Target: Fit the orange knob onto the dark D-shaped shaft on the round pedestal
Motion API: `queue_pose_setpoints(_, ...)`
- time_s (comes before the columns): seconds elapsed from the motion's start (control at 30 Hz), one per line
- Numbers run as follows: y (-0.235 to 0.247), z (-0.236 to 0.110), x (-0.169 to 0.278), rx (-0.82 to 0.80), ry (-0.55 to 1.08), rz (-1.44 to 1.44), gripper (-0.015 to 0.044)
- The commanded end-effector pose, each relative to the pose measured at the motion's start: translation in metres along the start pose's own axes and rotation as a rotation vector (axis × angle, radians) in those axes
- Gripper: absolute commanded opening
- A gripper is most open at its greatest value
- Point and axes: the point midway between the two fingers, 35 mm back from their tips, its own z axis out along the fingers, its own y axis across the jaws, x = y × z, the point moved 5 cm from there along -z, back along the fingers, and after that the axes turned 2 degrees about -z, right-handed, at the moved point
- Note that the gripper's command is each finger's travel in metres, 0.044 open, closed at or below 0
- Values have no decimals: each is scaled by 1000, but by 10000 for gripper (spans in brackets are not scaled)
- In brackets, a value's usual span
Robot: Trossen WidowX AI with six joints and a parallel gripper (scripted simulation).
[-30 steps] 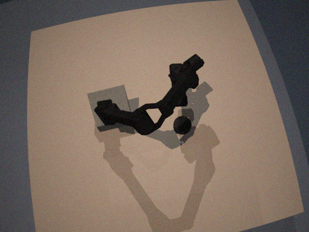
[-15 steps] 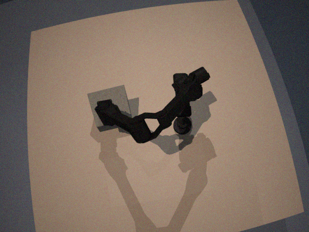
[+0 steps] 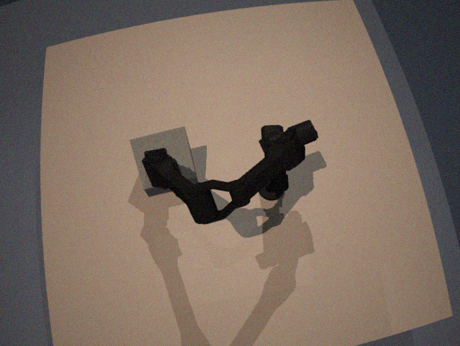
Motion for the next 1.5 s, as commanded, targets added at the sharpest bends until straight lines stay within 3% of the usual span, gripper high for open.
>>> queue_pose_setpoints(0.0,-11,3,0,10,-2,-2,0)
queue_pose_setpoints(0.6,-28,32,0,24,0,-2,0)
queue_pose_setpoints(1.47,-29,32,0,24,0,1,0)
